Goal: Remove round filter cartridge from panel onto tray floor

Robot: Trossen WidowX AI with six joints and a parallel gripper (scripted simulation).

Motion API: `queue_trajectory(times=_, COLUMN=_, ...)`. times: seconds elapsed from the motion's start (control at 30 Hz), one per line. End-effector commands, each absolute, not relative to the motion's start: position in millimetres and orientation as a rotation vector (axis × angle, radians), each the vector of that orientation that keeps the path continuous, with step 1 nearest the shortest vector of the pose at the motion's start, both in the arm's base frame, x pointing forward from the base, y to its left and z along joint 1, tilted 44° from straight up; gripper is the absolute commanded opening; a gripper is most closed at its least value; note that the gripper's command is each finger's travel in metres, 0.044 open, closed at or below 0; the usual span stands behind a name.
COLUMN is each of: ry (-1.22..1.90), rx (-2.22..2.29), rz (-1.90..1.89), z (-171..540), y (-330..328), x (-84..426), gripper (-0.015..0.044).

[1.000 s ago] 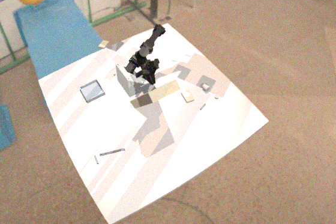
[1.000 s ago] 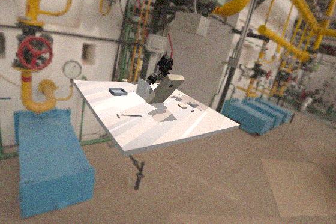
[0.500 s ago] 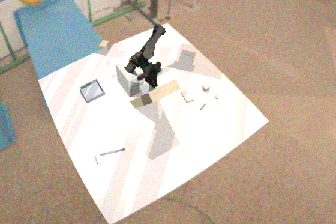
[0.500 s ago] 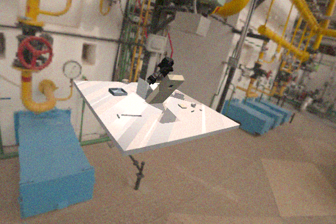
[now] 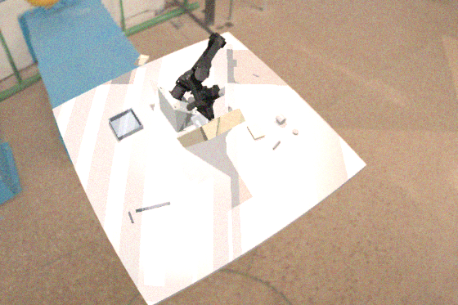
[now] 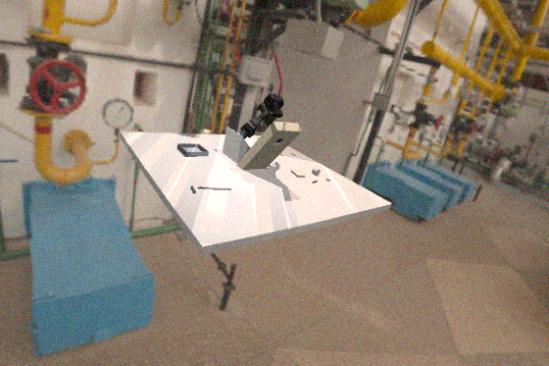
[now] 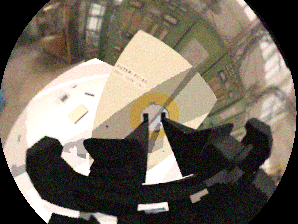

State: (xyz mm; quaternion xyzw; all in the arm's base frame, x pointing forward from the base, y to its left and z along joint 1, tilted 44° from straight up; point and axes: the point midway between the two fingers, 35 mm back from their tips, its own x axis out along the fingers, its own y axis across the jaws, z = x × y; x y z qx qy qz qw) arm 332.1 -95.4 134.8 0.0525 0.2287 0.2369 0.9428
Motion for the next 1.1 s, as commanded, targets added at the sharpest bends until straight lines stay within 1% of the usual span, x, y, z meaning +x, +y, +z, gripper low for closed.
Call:
queue_trajectory(times=0.0, ry=0.47, rx=0.111, rz=0.479, z=134.6, y=-95.9, x=332.6, gripper=0.0105)
queue_trajectory(times=1.07, ry=0.469, rx=0.111, rz=0.479, z=131.6, y=-91.9, x=339.5, gripper=0.0105)
